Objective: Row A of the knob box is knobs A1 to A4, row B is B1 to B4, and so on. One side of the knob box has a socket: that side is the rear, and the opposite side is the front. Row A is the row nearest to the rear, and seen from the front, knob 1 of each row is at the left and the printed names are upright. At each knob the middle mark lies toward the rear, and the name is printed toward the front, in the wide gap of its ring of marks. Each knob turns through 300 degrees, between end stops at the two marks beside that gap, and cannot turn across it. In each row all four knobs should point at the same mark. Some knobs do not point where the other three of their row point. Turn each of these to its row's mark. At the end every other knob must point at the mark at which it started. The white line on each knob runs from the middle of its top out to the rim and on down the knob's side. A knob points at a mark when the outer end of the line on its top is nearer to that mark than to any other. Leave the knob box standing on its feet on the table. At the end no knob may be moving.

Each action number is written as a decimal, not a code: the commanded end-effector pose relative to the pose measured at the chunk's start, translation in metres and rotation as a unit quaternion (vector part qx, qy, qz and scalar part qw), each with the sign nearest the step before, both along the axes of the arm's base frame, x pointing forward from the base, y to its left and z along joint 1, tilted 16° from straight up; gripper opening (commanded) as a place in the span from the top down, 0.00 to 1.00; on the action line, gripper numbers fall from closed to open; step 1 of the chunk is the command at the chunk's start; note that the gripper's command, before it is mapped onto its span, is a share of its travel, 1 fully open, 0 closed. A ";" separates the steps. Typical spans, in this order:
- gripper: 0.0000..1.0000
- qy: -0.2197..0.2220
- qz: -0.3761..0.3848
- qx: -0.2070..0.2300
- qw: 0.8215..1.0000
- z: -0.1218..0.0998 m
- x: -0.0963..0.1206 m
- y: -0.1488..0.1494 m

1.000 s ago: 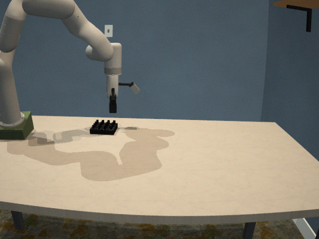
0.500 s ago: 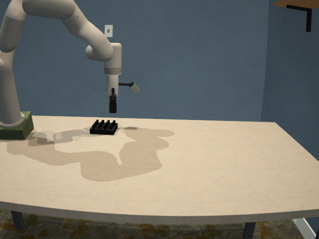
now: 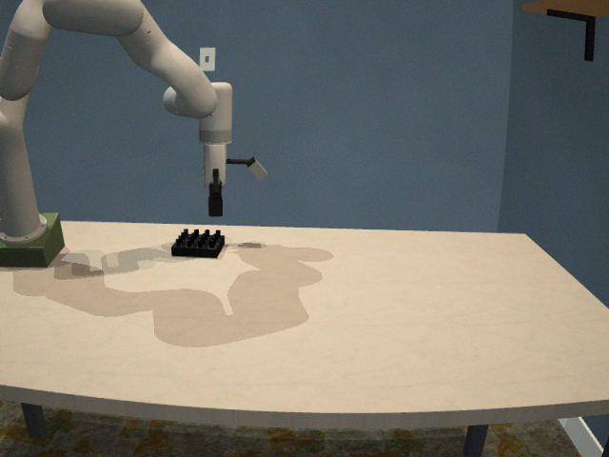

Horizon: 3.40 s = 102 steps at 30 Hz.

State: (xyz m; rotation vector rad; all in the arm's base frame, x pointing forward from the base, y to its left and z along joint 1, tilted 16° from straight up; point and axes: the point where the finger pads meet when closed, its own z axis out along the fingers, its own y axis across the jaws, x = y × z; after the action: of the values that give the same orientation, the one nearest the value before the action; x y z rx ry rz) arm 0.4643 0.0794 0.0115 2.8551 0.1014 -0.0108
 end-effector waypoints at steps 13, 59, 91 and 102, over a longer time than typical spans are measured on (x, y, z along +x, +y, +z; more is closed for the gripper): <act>0.81 -0.002 0.001 0.001 1.000 -0.009 0.002 -0.002; 0.81 -0.002 0.001 0.001 1.000 -0.039 0.002 -0.011; 0.81 -0.002 0.001 0.001 1.000 -0.039 0.002 -0.011; 0.81 -0.002 0.001 0.001 1.000 -0.042 0.002 -0.012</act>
State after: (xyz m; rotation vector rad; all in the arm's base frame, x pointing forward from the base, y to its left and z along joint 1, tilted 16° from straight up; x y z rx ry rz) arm 0.4648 0.0664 -0.0306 2.8554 0.1018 -0.0114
